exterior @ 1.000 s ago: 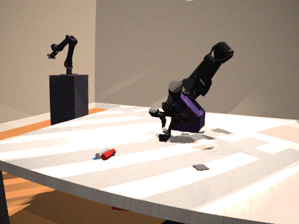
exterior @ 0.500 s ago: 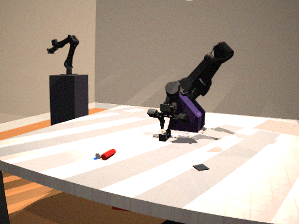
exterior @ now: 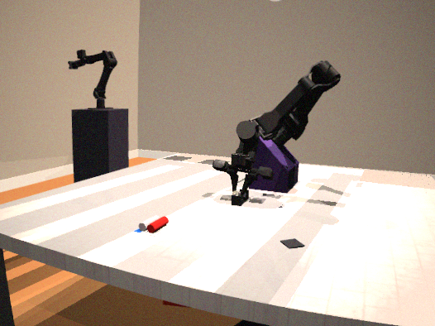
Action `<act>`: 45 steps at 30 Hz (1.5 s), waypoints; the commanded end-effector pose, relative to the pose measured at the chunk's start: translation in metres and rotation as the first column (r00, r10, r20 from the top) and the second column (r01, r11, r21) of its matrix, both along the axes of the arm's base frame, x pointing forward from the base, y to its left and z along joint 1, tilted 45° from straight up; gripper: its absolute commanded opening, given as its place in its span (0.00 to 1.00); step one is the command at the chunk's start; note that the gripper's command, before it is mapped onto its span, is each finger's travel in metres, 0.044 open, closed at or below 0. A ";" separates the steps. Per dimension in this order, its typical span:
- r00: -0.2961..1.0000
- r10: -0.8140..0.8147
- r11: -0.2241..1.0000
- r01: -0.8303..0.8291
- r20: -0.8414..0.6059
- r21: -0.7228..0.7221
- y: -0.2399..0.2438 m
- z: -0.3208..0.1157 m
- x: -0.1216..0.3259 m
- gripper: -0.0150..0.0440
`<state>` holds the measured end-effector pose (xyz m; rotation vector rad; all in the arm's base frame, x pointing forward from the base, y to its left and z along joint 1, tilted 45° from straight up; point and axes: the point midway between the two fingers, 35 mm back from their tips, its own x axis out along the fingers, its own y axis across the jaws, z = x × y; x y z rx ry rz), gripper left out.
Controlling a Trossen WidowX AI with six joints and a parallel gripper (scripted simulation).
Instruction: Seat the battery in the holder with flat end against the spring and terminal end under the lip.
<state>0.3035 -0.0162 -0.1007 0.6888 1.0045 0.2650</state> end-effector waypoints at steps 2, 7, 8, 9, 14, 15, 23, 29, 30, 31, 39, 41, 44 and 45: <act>0.999 0.022 1.000 -0.023 -0.024 -0.016 0.000 -0.003 0.000 0.36; 0.998 0.040 0.999 -0.041 -0.044 -0.013 0.001 -0.004 0.000 0.36; 0.998 0.044 0.999 -0.045 -0.048 -0.012 0.001 -0.004 0.001 0.36; 0.998 0.048 0.999 -0.049 -0.052 -0.012 0.001 -0.004 0.001 0.36; 0.995 0.065 0.998 -0.066 -0.072 -0.008 0.002 -0.004 0.000 0.36; 0.995 0.069 0.998 -0.070 -0.076 -0.008 0.002 -0.004 0.000 0.36; 0.990 0.097 0.995 -0.098 -0.107 -0.002 0.003 -0.003 0.000 0.36; 0.984 0.118 0.993 -0.119 -0.130 0.003 0.004 -0.003 0.000 0.36; 0.983 0.122 0.992 -0.122 -0.134 0.004 0.004 -0.003 0.000 0.36; 0.982 0.125 0.992 -0.126 -0.138 0.005 0.004 -0.002 0.000 0.36; 0.973 0.154 0.988 -0.154 -0.171 0.012 0.005 -0.001 0.001 0.36; 0.970 0.162 0.987 -0.162 -0.180 0.014 0.005 -0.001 0.001 0.36; 0.966 0.173 0.985 -0.173 -0.193 0.017 0.006 0.000 0.001 0.36; 0.964 0.177 0.984 -0.177 -0.197 0.018 0.006 0.000 0.001 0.36</act>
